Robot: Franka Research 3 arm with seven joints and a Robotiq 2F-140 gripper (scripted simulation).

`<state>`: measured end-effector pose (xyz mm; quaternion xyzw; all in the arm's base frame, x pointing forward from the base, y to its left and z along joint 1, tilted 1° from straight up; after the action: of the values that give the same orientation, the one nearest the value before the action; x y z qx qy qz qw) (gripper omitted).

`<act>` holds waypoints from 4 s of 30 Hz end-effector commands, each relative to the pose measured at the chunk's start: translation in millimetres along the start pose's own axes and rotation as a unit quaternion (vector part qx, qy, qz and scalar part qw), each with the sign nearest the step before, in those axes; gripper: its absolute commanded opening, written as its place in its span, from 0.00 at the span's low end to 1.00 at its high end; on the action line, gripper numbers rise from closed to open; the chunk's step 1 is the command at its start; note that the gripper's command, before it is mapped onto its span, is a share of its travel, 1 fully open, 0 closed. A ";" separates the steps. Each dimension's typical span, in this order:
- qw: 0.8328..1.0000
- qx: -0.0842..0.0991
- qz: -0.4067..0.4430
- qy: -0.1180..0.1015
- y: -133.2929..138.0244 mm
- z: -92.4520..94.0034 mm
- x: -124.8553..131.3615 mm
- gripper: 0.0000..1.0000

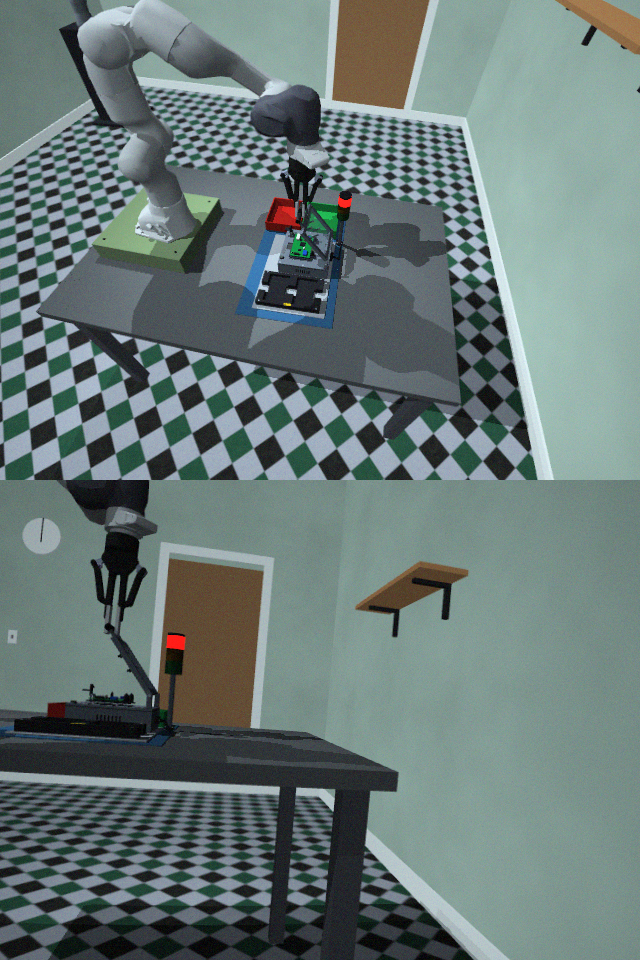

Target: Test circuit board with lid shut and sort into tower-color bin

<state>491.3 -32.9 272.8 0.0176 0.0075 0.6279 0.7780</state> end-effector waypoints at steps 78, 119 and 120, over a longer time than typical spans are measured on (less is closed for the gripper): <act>1.000 -0.014 0.002 -0.002 -7.4 8.3 -0.2 0.16; 1.000 -0.014 0.002 -0.002 -7.4 8.3 -0.2 0.16; 1.000 -0.014 0.002 -0.002 -7.4 8.3 -0.2 0.16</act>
<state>494.6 -33.2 276.7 0.0137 0.0032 0.6280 0.7781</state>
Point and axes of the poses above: the point where the finger pads meet when closed, its own z axis back along the fingers, its own y axis across the jaws, x = y × z, the point moved 9 cm from there along z, back along the fingers, and after that the axes turned 10 degrees about -z, right-handed, at the moved point
